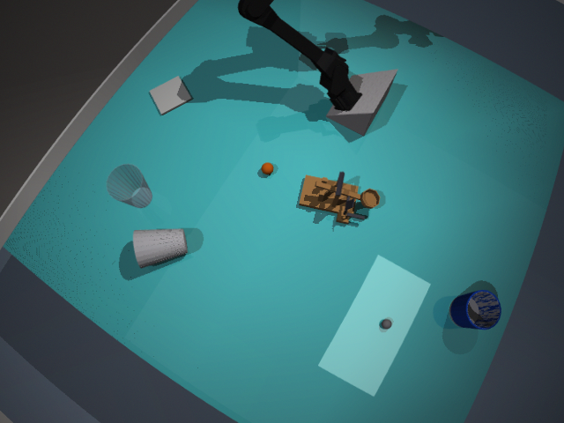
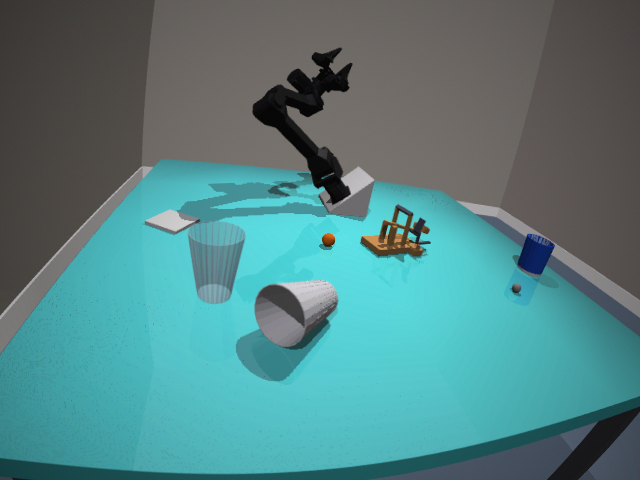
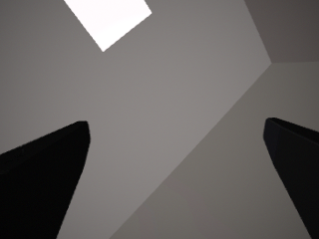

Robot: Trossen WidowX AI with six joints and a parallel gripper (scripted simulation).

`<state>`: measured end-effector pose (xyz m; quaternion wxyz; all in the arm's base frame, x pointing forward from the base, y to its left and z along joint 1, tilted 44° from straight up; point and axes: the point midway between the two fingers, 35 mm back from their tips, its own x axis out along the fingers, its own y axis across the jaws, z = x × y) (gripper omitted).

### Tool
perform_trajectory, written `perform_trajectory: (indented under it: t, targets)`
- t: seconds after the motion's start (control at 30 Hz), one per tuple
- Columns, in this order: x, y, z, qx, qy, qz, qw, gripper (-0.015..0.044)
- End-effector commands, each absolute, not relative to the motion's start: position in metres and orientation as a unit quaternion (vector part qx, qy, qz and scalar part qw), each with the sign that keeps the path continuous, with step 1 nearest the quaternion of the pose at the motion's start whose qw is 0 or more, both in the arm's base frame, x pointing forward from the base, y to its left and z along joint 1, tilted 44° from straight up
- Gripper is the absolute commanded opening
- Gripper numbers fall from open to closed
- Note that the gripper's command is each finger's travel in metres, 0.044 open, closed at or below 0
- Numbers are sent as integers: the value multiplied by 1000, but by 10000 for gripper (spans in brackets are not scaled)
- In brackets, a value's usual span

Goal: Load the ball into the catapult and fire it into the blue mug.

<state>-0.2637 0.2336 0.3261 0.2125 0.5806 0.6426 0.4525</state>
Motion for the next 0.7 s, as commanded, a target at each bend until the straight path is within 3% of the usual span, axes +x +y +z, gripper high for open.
perform_trajectory:
  t: [0.0,0.67]
  targets:
    - [-264,235,326,580,642,453,215,426]
    - [-204,352,257,546,552,429,461,440]
